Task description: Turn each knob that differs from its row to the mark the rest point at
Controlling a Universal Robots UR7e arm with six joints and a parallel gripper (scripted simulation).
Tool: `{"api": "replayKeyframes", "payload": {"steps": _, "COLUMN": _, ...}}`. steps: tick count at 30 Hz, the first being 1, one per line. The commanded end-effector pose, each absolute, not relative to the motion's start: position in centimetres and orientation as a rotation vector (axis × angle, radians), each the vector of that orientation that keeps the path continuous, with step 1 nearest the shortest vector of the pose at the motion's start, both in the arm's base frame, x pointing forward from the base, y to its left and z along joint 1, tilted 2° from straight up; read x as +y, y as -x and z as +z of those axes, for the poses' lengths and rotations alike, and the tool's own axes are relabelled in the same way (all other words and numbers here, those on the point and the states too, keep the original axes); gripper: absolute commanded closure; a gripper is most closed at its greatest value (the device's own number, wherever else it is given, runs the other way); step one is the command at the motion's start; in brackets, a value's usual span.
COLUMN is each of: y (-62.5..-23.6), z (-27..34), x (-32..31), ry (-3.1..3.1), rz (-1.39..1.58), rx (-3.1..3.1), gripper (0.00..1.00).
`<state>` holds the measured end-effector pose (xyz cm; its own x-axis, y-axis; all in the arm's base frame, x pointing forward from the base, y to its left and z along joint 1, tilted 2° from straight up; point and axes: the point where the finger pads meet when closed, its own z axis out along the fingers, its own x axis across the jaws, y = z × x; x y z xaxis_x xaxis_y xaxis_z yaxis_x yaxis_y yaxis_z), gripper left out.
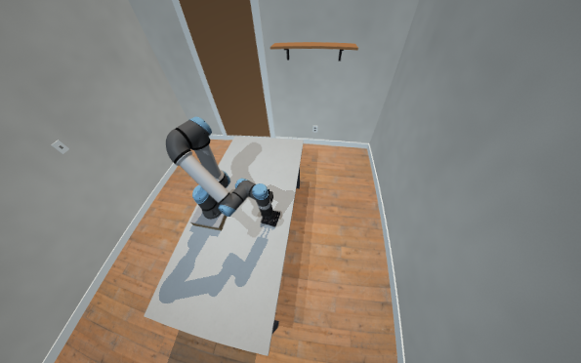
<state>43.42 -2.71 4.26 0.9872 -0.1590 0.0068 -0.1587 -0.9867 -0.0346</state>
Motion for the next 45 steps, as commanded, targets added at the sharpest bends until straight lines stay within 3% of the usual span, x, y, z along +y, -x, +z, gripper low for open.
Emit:
{"api": "replayKeyframes", "payload": {"steps": 1, "y": -43.5, "z": 4.3, "x": -2.7, "ry": 3.096, "rz": -0.017, "rx": 0.275, "gripper": 0.54}}
{"api": "replayKeyframes", "payload": {"steps": 14, "y": -43.7, "z": 4.5, "x": -2.5, "ry": 3.058, "rz": -0.012, "rx": 0.553, "gripper": 0.54}}
{"api": "replayKeyframes", "payload": {"steps": 45, "y": -44.2, "z": 5.6, "x": -2.4, "ry": 2.469, "rz": 0.014, "rx": 1.887, "gripper": 0.54}}
